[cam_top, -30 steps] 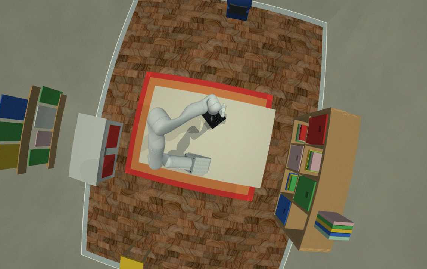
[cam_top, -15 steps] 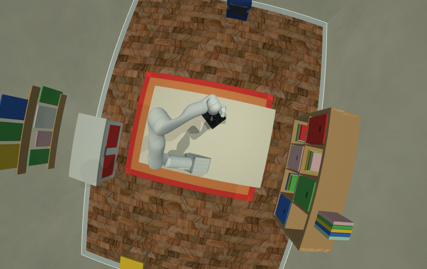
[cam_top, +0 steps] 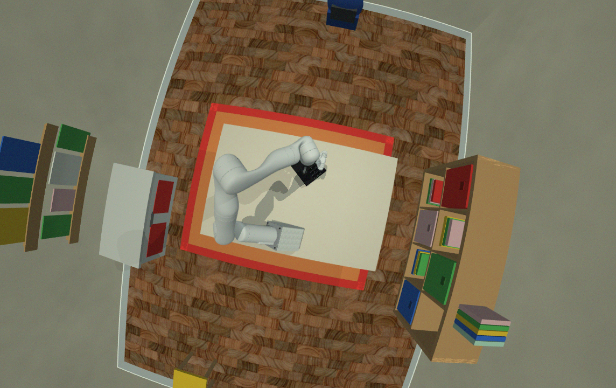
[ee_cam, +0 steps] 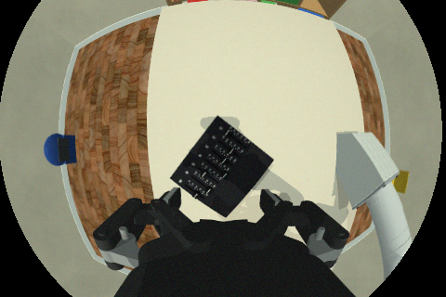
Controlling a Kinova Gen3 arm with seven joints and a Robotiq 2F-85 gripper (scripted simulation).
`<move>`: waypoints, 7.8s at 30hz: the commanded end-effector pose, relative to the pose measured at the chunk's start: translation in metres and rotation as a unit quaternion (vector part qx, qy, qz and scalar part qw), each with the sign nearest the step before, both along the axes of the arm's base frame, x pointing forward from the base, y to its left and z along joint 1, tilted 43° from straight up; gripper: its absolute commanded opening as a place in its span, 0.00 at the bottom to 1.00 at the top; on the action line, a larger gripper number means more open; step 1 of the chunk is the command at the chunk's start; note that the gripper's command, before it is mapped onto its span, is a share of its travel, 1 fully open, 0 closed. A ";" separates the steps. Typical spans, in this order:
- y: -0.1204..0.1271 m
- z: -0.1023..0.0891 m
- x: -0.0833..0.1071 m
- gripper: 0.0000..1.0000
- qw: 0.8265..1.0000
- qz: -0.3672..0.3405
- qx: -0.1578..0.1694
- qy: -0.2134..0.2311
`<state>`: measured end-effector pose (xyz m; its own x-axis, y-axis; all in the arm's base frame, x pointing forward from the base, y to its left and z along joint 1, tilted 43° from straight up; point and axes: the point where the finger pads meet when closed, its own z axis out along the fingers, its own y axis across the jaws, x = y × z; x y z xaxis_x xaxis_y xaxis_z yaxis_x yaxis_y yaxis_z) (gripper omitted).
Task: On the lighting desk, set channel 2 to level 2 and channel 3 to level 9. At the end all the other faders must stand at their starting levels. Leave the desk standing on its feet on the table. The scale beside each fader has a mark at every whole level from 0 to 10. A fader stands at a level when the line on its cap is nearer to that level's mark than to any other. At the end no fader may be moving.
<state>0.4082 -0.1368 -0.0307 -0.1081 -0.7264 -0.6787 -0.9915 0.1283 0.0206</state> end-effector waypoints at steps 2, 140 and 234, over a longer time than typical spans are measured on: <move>0.001 -0.001 0.001 1.00 1.000 -0.008 0.000 0.007; -0.019 -0.099 0.094 1.00 0.436 -0.751 0.108 0.484; -0.002 0.001 -0.001 1.00 1.000 0.016 -0.002 -0.010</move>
<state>0.4082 -0.1344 -0.0321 -0.0807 -0.7291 -0.6796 -0.9950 0.0997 0.0112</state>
